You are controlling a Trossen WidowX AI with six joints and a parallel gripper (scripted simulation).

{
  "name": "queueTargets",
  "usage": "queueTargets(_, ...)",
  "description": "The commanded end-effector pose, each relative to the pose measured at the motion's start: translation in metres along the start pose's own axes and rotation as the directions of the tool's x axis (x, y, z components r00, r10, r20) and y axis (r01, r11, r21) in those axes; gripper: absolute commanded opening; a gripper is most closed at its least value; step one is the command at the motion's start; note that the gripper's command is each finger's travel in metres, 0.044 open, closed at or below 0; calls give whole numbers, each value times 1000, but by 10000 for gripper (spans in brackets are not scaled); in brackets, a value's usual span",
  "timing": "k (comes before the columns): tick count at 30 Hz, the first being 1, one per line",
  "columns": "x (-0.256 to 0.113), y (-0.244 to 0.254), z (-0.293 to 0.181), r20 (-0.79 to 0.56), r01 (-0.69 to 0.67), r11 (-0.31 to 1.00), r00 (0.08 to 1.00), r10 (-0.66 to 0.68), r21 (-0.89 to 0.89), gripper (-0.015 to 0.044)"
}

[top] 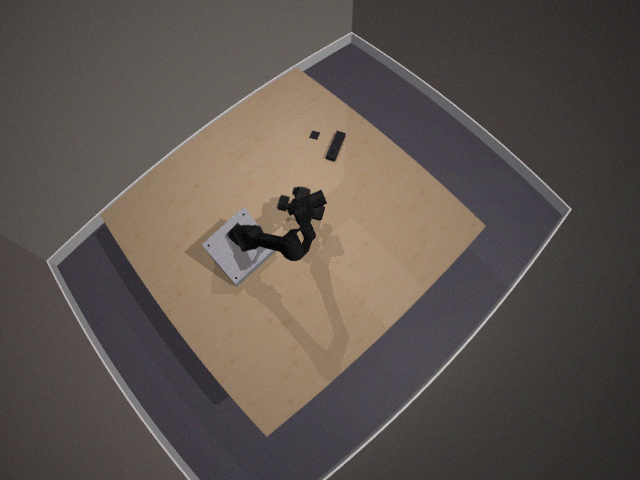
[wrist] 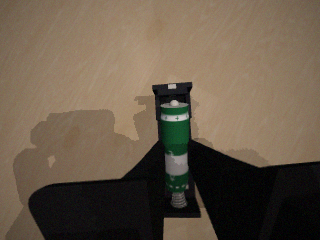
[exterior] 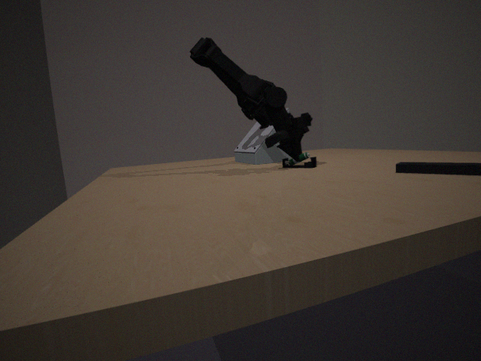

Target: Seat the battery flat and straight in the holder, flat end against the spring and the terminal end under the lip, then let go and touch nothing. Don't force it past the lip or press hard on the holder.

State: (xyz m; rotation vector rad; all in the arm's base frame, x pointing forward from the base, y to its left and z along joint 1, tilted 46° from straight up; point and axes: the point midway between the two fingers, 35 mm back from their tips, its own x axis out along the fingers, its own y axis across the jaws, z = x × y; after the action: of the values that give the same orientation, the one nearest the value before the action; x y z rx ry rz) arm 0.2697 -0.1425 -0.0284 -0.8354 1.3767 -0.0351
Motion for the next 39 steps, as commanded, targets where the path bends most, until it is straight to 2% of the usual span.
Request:
queueTargets(1,3,4,-5,-50,-19,1000,999,19,8,59)
queueTargets(39,9,-1,-2,-284,-37,999,958,46,36,59)
